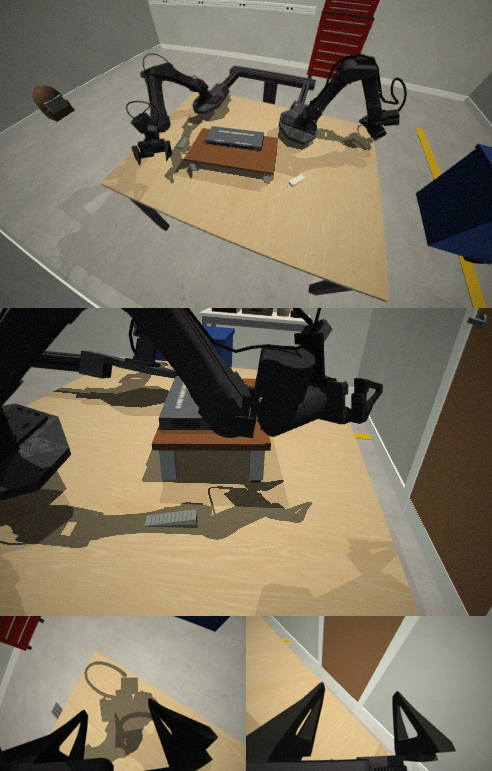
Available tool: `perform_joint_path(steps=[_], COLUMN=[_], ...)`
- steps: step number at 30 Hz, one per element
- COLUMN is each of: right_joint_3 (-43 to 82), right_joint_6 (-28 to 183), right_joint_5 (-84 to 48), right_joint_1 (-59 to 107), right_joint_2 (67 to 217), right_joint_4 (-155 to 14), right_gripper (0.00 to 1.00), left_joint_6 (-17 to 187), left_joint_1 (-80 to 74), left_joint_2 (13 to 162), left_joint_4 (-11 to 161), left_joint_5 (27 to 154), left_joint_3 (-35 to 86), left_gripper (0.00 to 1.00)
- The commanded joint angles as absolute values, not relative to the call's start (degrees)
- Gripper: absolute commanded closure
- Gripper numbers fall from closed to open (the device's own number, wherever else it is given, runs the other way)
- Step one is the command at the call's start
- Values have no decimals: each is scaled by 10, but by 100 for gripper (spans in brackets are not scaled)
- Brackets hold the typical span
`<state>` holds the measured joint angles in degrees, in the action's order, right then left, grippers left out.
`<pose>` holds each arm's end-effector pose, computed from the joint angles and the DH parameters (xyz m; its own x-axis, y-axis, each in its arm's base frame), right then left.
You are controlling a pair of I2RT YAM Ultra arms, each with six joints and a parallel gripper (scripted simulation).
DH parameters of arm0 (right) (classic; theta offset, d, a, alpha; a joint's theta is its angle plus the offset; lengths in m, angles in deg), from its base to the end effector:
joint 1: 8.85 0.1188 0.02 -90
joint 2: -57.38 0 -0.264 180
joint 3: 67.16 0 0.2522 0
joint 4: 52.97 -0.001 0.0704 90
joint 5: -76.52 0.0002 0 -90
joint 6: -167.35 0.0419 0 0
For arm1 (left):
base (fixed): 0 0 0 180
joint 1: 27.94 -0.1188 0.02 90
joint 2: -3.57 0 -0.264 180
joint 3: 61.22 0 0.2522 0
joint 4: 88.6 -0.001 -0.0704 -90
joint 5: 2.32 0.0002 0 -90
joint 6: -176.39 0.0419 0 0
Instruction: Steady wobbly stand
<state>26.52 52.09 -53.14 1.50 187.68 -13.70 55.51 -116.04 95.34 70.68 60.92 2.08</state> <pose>0.4827 0.1164 0.1743 0.3678 -0.2668 -0.8908 -0.6729 0.5849 -0.4530 -0.0092 0.3206 0.1807 0.4415 -0.5135 -0.7358 -0.7872 -0.6153 -0.0430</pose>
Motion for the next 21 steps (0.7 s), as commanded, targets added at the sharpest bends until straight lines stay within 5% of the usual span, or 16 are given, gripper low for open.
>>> perform_joint_path(steps=[1, 18, 19, 21], right_joint_3=[269, 268, 268, 268], right_joint_6=[522, 522, 522, 522], right_joint_5=[-533, -533, -533, -533], right_joint_1=[19, 19, 19, 19], right_joint_2=[1872, 1872, 1872, 1872], right_joint_4=[-143, -143, -143, -143], right_gripper=[0, 0, 57, 57], left_joint_6=[554, 554, 554, 554], left_joint_1=[-1162, -1162, -1162, -1162], left_joint_2=[947, 947, 947, 947], left_joint_4=[708, 708, 708, 708], left_joint_5=[602, 602, 602, 602], left_joint_3=[26, 26, 26, 26], left_gripper=[0, 0, 0, 0])
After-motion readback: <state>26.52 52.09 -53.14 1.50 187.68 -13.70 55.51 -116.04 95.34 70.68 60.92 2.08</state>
